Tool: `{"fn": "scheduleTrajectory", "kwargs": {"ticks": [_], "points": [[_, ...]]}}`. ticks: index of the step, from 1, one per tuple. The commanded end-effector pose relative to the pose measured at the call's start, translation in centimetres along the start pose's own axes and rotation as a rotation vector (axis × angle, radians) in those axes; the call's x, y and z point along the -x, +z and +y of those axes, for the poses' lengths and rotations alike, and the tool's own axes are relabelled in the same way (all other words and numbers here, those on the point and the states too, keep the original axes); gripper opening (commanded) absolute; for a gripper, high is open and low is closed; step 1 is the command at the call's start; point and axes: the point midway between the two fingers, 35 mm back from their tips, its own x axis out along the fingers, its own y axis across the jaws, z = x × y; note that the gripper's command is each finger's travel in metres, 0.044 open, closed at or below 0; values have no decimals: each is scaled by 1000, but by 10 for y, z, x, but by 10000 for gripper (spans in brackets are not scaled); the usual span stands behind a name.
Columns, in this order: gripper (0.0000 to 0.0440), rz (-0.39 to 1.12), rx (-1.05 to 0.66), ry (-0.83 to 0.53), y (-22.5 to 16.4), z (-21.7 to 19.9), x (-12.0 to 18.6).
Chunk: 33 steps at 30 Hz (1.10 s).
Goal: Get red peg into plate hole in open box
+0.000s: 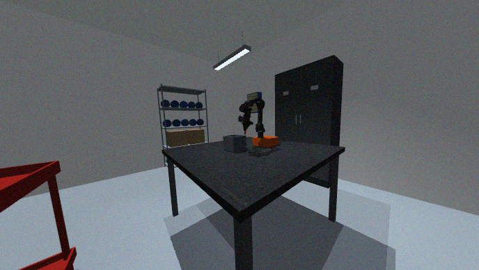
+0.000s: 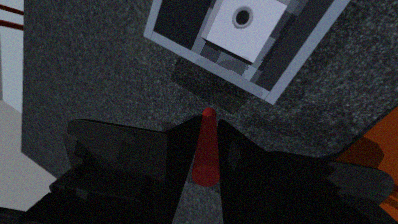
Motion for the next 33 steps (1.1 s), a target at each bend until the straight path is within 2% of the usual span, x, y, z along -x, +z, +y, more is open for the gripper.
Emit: {"fn": "scheduleTrajectory", "kwargs": {"ticks": [1, 20, 33], "points": [[0, -14, -5, -15, 12, -1, 0], [0, -19, -27, -78, 65, -3, -12], [0, -6, -33, -121, 91, -11, -38]]}}
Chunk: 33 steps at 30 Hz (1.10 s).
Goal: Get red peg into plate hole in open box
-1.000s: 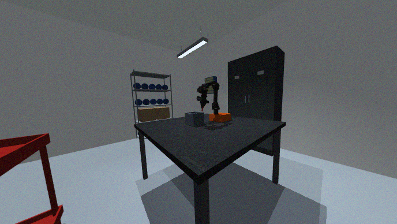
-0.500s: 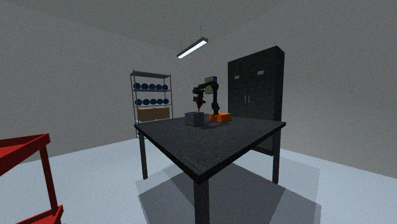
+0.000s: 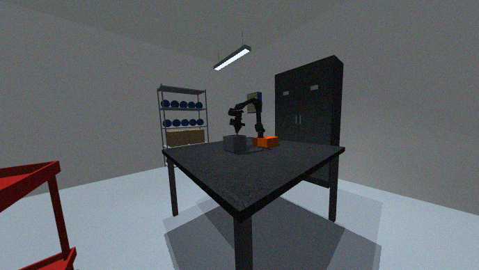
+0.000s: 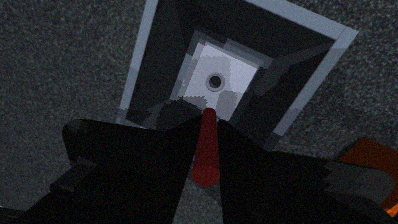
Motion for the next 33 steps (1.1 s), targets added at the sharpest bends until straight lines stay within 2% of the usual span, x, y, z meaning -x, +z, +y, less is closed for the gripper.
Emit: {"fn": "scheduleTrajectory", "kwargs": {"ticks": [1, 26, 28, 33], "points": [[0, 13, 0, -15, 3, -2, -11], [0, 57, 35, -31, 21, 0, -74], [14, 57, 45, -38, 22, 0, -77], [101, 66, 68, -54, 22, 1, -84]]}}
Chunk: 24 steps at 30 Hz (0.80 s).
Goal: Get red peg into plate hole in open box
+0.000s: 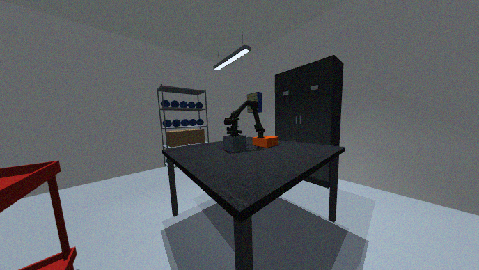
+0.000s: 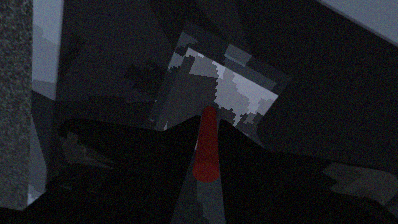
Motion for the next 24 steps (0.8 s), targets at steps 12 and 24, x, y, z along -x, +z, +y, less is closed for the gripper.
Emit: {"fn": "scheduleTrajectory", "kwargs": {"ticks": [12, 24], "points": [[158, 140, -14, 56, -3, 12, 18], [193, 227, -39, 147, 7, 21, 47]]}}
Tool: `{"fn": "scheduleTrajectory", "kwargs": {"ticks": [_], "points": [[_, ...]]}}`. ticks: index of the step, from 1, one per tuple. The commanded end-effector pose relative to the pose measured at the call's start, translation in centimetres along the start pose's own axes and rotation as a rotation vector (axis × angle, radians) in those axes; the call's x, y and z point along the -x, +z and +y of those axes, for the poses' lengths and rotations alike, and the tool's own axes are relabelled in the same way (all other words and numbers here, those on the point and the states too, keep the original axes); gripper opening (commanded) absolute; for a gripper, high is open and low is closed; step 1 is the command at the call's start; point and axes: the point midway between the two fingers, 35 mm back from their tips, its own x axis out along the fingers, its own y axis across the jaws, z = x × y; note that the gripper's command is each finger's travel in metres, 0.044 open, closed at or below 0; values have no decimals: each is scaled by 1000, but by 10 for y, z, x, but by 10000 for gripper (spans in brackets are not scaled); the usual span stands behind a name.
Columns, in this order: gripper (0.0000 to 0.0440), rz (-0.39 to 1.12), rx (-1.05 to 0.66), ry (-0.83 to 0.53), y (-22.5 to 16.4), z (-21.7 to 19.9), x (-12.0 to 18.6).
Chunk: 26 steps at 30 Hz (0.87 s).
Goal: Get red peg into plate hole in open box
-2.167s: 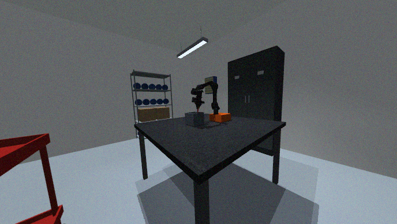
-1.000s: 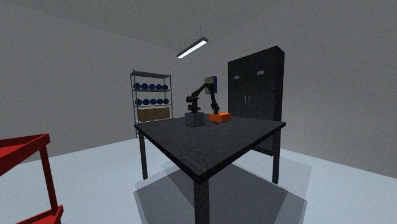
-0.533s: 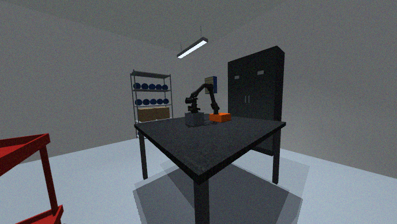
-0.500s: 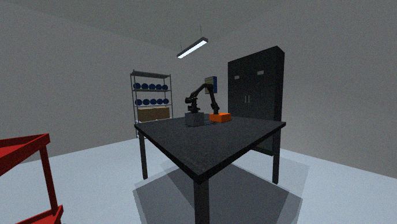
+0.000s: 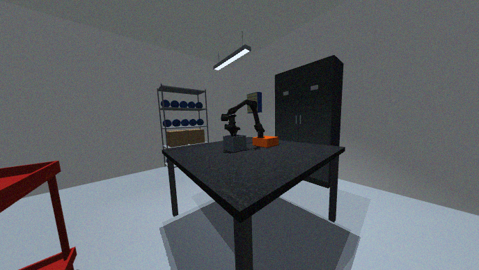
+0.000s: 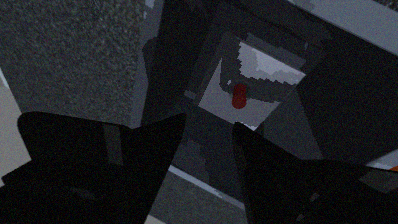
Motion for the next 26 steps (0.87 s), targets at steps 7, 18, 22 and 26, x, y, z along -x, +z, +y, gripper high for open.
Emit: {"fn": "scheduleTrajectory", "kwargs": {"ticks": [7, 18, 22, 26], "points": [[206, 32, 0, 85, 7, 12, 26], [216, 27, 43, 225, 18, 33, 73], [210, 16, 75, 290, 19, 41, 98], [202, -1, 110, 354, 19, 46, 125]]}}
